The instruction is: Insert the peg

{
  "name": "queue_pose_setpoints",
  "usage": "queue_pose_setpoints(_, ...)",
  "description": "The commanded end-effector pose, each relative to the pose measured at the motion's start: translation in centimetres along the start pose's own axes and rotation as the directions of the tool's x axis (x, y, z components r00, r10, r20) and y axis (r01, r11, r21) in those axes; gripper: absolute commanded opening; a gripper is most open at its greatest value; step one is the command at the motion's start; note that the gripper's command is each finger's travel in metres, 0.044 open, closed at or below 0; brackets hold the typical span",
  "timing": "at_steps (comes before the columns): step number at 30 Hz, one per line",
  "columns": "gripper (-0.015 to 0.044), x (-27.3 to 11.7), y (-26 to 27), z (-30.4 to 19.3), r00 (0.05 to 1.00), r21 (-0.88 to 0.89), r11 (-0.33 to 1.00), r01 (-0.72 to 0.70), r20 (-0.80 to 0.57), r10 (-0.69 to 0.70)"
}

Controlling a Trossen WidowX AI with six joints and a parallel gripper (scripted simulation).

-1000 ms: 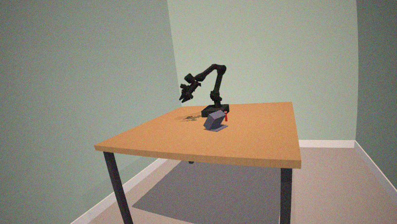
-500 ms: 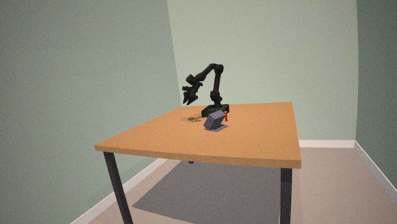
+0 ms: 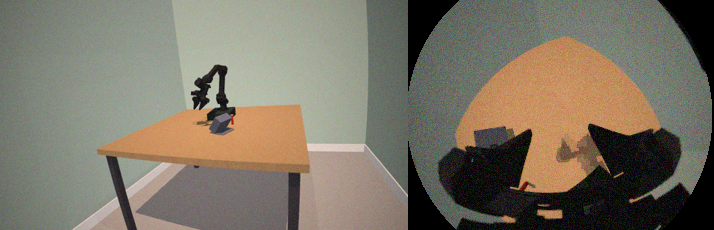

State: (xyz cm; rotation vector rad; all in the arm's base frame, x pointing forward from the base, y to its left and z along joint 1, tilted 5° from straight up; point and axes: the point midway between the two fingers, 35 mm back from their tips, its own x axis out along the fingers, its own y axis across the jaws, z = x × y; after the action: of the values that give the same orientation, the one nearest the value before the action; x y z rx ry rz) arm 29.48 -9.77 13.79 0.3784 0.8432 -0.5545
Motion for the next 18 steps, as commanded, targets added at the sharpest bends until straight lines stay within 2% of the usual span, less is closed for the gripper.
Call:
queue_pose_setpoints(1,0.0440,0.0,1.3,-0.6,0.999,-0.005,1.000,-0.022,-0.034,0.022)
queue_pose_setpoints(18,0.0440,-0.8,6.9,-4.8,0.975,-0.043,0.994,-0.100,-0.203,0.089)
